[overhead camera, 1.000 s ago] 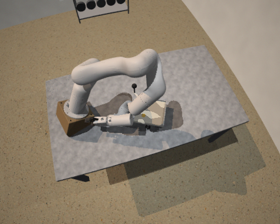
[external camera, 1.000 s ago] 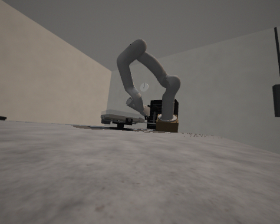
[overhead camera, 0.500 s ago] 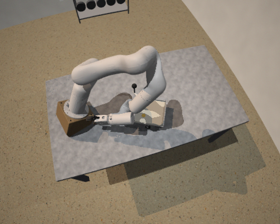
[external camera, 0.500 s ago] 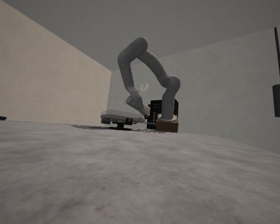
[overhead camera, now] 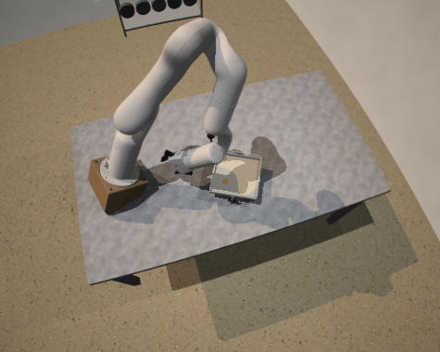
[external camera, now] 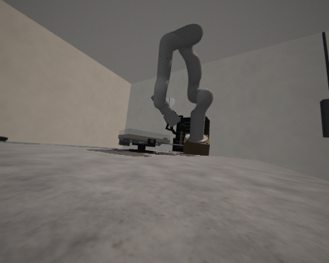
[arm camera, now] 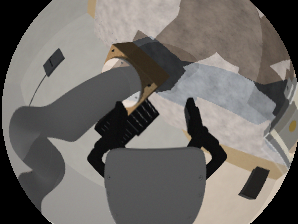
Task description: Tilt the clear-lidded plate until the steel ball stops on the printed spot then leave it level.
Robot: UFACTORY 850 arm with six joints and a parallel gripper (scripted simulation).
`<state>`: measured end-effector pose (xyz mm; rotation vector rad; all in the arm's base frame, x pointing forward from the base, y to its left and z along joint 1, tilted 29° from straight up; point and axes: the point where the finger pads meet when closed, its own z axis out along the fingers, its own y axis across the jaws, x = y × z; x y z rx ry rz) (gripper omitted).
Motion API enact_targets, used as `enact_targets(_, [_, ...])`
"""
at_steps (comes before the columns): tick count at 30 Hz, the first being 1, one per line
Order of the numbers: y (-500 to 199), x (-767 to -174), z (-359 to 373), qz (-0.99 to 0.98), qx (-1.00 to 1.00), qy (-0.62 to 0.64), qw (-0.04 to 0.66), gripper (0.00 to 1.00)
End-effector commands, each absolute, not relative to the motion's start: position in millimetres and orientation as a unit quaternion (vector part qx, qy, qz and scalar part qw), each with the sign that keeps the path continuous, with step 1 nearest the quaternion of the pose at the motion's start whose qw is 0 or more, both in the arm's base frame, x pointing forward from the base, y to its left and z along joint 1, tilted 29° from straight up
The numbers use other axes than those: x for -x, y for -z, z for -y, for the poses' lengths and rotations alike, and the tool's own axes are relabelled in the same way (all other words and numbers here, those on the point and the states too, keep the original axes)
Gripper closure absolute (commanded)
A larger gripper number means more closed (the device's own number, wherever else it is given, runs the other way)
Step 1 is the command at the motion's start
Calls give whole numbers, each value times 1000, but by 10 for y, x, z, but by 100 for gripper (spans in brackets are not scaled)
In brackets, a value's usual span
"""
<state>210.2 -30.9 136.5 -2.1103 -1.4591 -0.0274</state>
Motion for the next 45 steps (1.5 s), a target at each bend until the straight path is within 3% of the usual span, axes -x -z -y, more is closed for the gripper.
enact_targets(1, [-1801,-2592,-96,437,869,112,205,0])
enact_targets(7, [-2427,-3258,-657,301,922,217,111,0])
enact_targets(27, [-2875,-3699,-1114,249,935,244,63,0])
enact_targets(28, [-2875,-3699,-1114,249,935,244,63,39])
enact_targets(45, [-2875,-3699,-1114,249,935,244,63,39])
